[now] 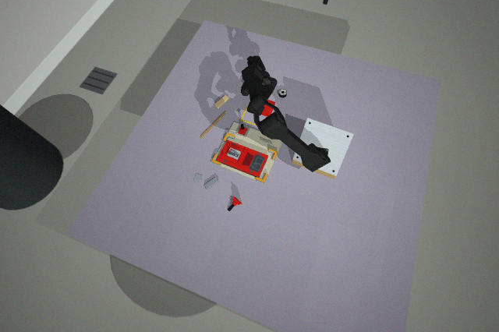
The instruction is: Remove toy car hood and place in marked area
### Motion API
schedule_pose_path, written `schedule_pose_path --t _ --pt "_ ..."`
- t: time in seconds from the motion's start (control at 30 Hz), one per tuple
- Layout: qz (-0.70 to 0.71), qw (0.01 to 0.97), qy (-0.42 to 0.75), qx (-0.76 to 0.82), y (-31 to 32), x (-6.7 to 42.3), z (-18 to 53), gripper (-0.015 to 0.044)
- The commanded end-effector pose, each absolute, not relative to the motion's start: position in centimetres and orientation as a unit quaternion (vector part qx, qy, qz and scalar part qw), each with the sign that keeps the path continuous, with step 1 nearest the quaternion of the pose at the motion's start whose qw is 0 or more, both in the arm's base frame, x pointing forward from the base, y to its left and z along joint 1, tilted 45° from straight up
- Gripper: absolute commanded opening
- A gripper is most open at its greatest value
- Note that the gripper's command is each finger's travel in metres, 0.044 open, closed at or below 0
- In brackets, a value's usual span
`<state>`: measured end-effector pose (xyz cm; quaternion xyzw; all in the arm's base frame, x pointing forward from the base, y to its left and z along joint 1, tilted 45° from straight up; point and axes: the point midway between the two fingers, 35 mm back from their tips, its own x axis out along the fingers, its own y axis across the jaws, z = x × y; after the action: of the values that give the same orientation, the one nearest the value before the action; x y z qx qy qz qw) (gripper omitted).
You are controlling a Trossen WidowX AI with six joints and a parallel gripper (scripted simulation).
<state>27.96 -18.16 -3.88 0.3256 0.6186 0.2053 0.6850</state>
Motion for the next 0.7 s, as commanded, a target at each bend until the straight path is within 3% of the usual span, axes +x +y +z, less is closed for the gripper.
schedule_pose_path --t 0.0,0.67 --pt "0.207 0.688 0.618 0.32 -18.1 28.1 -4.0 0.0" --pt "0.206 0.688 0.618 0.32 -16.9 28.6 -5.5 0.0"
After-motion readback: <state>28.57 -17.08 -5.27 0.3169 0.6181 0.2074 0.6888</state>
